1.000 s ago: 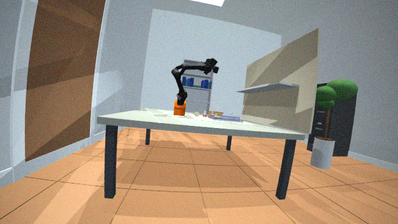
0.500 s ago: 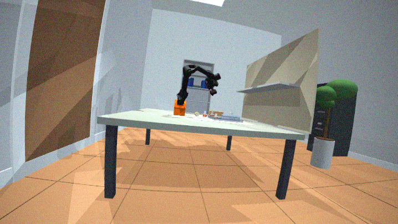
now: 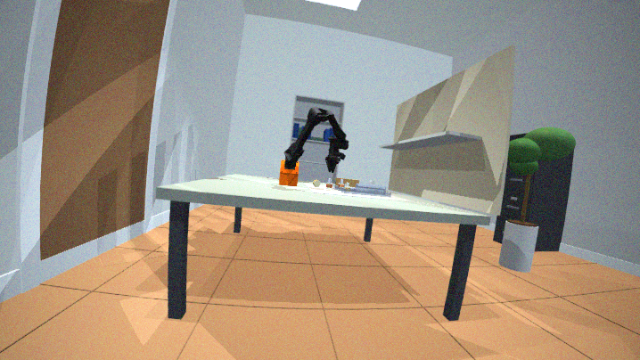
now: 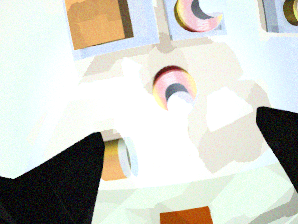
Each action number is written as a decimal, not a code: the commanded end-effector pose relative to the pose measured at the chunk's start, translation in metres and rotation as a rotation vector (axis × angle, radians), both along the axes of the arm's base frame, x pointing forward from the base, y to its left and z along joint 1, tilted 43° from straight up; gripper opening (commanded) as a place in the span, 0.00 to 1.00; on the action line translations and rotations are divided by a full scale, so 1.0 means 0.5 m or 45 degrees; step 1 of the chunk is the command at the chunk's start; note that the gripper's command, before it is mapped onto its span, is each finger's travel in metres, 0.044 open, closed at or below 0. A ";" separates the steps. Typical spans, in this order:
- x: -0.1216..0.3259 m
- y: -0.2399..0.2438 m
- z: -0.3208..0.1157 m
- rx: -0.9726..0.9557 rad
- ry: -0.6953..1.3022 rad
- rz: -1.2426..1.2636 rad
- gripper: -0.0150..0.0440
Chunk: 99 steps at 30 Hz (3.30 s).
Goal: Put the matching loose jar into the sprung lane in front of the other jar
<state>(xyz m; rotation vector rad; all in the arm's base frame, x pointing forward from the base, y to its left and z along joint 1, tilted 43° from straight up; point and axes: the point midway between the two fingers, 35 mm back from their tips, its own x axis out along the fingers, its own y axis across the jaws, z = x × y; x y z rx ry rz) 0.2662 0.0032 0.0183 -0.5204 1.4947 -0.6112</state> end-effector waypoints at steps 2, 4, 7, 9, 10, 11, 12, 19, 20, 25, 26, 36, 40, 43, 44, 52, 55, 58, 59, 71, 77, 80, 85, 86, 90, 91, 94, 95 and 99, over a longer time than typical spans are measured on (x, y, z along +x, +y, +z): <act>-0.003 -0.019 -0.012 -0.031 -0.002 -0.005 1.00; -0.004 -0.043 -0.038 -0.033 -0.002 -0.005 1.00; -0.005 -0.047 -0.041 -0.033 -0.002 -0.005 1.00; -0.007 -0.053 -0.049 -0.034 -0.002 -0.005 1.00; -0.007 -0.055 -0.050 -0.034 -0.002 -0.005 1.00; -0.007 -0.060 -0.056 -0.034 -0.002 -0.005 1.00; -0.008 -0.067 -0.064 -0.034 -0.002 -0.005 1.00; -0.008 -0.077 -0.074 -0.034 -0.002 -0.005 1.00; -0.008 -0.080 -0.077 -0.034 -0.002 -0.005 1.00; -0.008 -0.091 -0.089 -0.034 -0.002 -0.005 1.00; -0.008 -0.093 -0.091 -0.034 -0.002 -0.005 1.00; -0.010 -0.115 -0.114 -0.036 -0.002 -0.005 1.00; -0.010 -0.119 -0.117 -0.036 -0.002 -0.005 0.96; -0.010 -0.119 -0.117 -0.036 -0.002 -0.005 0.82; -0.010 -0.119 -0.117 -0.036 -0.002 -0.005 0.78; -0.010 -0.119 -0.117 -0.036 -0.002 -0.005 0.52; -0.010 -0.119 -0.117 -0.036 -0.002 -0.005 0.45; -0.006 -0.105 -0.106 -0.033 -0.002 -0.005 0.32; -0.003 -0.096 -0.097 -0.031 -0.003 -0.004 0.28; 0.002 0.012 0.019 -0.028 -0.001 -0.005 0.25; 0.002 0.019 0.033 -0.029 0.000 -0.004 0.25; 0.012 -0.006 0.024 -0.026 0.005 0.004 0.25; 0.028 -0.053 0.011 -0.027 0.014 0.015 0.25; 0.031 -0.063 0.008 -0.028 0.016 0.017 0.25; 0.038 -0.095 0.001 -0.034 0.022 0.023 0.25; 0.039 -0.097 0.000 -0.035 0.023 0.023 0.25; 0.039 -0.103 -0.006 -0.035 0.022 0.023 0.25; 0.040 -0.106 -0.009 -0.035 0.022 0.023 0.25; 0.041 -0.126 -0.030 -0.036 0.022 0.023 0.25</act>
